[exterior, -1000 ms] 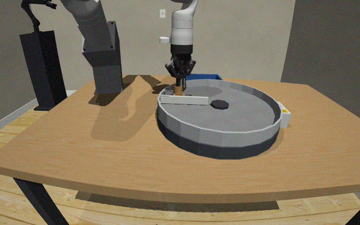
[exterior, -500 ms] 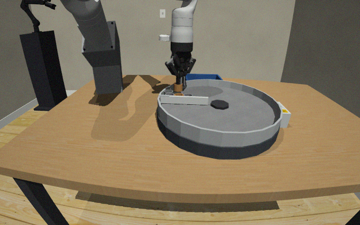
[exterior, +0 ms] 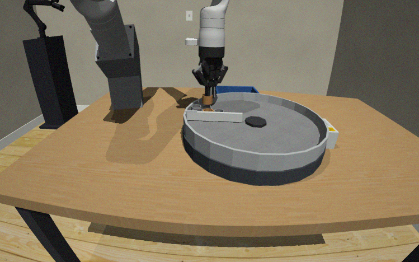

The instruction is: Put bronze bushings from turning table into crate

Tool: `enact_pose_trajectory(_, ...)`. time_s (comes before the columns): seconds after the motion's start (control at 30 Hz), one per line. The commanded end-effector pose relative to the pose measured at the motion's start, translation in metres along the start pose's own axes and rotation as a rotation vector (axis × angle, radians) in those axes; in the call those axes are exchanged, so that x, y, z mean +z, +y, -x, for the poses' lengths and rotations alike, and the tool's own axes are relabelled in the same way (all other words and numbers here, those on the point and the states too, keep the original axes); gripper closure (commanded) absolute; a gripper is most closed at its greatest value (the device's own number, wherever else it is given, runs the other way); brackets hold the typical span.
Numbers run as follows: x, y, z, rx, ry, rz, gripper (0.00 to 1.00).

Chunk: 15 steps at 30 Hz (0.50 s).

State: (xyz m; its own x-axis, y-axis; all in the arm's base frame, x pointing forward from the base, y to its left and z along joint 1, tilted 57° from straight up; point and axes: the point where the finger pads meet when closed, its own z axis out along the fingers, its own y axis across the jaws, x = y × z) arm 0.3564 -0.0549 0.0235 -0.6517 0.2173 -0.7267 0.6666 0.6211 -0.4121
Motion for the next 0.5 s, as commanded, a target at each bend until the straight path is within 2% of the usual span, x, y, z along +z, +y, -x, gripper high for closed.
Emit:
enact_pose_trajectory(0.0,-0.0009,0.0009,0.0,-0.001,0.0,0.003,1.0)
enact_pose_trajectory(0.47,-0.0083,0.0008,0.0,0.0,0.0,0.002,1.0)
